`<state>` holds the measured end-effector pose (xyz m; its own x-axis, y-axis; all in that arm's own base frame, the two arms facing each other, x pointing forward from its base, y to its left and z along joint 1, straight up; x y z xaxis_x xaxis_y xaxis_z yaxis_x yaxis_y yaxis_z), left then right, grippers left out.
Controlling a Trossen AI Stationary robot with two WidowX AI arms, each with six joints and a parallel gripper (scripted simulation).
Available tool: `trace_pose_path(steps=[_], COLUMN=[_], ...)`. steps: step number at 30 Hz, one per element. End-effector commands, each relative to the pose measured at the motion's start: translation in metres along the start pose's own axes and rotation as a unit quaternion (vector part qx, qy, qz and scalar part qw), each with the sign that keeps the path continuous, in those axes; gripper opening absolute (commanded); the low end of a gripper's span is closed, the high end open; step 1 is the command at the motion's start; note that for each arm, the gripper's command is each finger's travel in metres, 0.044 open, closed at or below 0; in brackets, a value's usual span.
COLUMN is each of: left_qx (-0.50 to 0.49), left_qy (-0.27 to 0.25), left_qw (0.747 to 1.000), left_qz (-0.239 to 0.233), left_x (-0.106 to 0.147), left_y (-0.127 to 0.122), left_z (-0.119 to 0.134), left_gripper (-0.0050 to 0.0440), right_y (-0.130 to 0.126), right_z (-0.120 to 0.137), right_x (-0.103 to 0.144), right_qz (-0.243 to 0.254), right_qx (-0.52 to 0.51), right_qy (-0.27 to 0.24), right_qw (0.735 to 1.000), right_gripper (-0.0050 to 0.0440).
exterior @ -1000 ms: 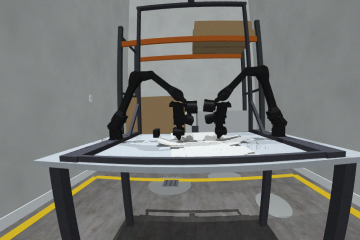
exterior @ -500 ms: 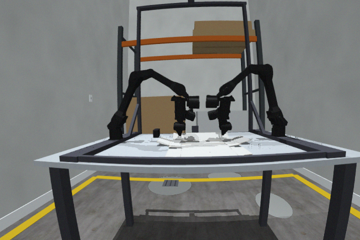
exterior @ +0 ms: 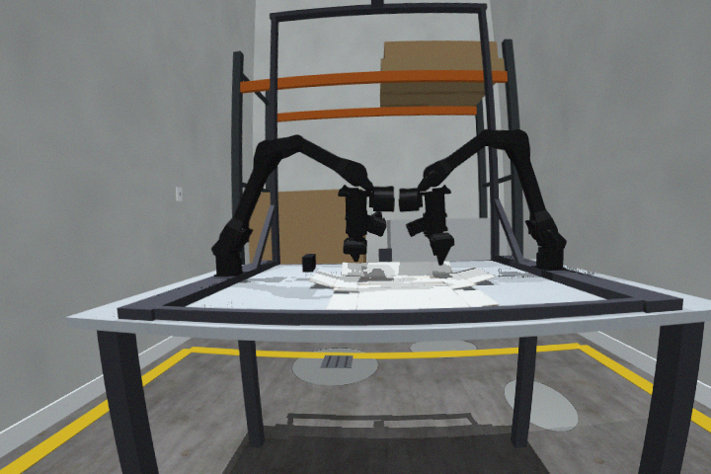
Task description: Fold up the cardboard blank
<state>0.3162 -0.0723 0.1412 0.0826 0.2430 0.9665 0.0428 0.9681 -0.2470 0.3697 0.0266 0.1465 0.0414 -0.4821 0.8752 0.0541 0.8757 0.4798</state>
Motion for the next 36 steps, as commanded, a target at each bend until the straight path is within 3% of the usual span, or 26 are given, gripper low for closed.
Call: trace_pose_path(steps=[1,3,8,17,24,30,34,36], left_qx=[0.016,0.021,0.04,0.039,0.032,0.03,0.03,0.03], left_qy=[0.014,0.019,0.014,-0.031,-0.061,-0.065,-0.065,-0.065], left_qw=[0.997,0.995,0.967,0.911,0.888,0.885,0.885,0.885], left_qz=[-0.075,-0.099,-0.251,-0.409,-0.455,-0.46,-0.46,-0.46], left_x=[0.004,0.002,-0.006,-0.017,-0.021,-0.022,-0.022,-0.022], left_y=[-0.017,-0.023,-0.062,-0.109,-0.127,-0.129,-0.129,-0.129], left_z=[-0.017,-0.02,-0.036,-0.043,-0.044,-0.045,-0.045,-0.045], left_gripper=[0.0396,0.0396,0.0396,0.0396,0.0396,0.0396,0.03,0.03], right_y=[0.005,0.005,0.005,0.005,0.005,0.005,0.003,0.003], right_z=[0.0,0.0,0.0,0.0,0.0,0.0,-0.003,-0.003], right_x=[0.009,0.009,0.009,0.009,0.009,0.009,0.009,0.009], right_qz=[0.001,0.001,0.001,0.001,0.001,0.001,0.003,0.003], right_qx=[0.009,0.009,0.009,0.009,0.009,0.009,-0.046,-0.046], right_qy=[-0.014,-0.014,-0.014,-0.014,-0.014,-0.014,-0.016,-0.016], right_qw=[1.0,1.0,1.0,1.0,1.0,1.0,0.999,0.999], right_gripper=[0.0203,0.0203,0.0203,0.0203,0.0203,0.0203,0.0203,0.0203])
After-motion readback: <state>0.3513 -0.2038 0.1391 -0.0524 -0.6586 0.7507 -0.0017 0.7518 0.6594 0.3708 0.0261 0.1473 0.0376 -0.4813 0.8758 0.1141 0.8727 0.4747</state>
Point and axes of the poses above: on each arm, the point midway between the two fingers, 35 mm back from their tips, its own x axis back along the fingers, its own y axis across the jaws, z = x × y, the point moved 9 cm from there along x, back along the fingers, and after that the axes turned 3 degrees about -x, right-handed, at the moved point
